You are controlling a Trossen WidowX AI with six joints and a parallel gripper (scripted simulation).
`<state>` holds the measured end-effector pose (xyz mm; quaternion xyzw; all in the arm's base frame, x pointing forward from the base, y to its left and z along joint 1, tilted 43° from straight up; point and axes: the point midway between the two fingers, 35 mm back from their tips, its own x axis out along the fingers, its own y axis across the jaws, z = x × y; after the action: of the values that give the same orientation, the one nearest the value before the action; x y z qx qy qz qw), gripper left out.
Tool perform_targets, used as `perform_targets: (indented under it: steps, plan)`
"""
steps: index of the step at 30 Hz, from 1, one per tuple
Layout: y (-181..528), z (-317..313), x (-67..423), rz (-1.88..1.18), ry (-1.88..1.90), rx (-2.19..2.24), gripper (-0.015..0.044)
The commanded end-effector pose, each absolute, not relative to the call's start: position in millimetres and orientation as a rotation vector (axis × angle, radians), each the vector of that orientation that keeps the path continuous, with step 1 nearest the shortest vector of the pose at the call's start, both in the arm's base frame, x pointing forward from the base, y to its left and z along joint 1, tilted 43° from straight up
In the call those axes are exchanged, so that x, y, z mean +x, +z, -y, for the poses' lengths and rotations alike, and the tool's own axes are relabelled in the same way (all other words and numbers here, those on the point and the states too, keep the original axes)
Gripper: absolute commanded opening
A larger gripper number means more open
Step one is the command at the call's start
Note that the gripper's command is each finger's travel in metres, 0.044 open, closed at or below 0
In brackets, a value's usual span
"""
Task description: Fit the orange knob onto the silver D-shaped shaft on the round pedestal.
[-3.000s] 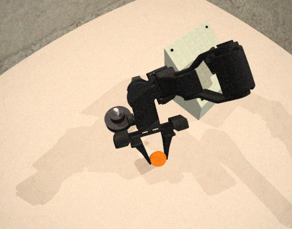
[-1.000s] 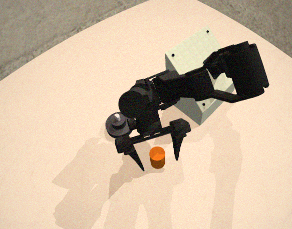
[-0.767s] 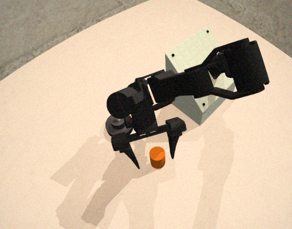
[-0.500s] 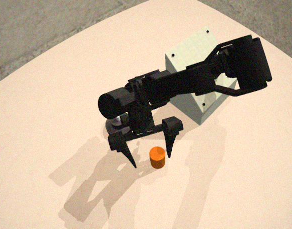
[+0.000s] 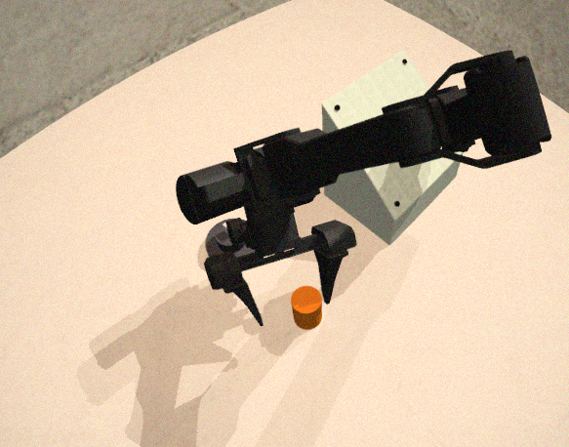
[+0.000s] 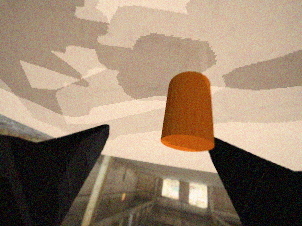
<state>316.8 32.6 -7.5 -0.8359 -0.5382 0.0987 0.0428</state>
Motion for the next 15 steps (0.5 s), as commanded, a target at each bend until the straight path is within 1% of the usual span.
perform_targets:
  steps: [1,15]
  plan:
    - [1,-13,314,1.673,0.266,-2.584,0.044]
    - [29,-7,308,1.648,0.28,-2.533,0.044]
